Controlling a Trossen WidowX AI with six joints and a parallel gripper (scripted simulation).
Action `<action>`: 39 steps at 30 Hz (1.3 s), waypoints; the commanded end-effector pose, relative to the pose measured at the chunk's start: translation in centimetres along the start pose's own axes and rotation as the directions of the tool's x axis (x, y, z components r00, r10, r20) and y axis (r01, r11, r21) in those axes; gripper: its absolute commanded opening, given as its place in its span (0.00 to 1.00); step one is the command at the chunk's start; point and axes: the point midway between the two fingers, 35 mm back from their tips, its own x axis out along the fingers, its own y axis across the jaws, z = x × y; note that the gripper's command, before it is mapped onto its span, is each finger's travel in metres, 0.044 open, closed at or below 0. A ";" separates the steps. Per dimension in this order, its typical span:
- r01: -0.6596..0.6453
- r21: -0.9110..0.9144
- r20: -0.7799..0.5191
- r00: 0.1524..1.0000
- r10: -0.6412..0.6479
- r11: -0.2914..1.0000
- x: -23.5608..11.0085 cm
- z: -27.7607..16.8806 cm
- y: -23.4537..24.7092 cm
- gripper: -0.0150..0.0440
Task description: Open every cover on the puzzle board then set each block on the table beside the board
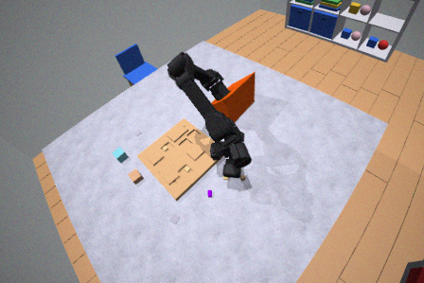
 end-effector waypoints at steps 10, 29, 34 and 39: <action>0.009 -0.008 0.012 1.000 -0.009 1.000 2.4 0.1 -0.6 0.39; 0.007 -0.001 0.005 1.000 -0.007 1.000 3.9 0.1 -0.6 0.48; 0.007 -0.001 0.005 1.000 -0.007 1.000 3.9 0.1 -0.6 0.70; 0.007 -0.001 0.005 1.000 -0.007 1.000 3.9 0.1 -0.6 0.92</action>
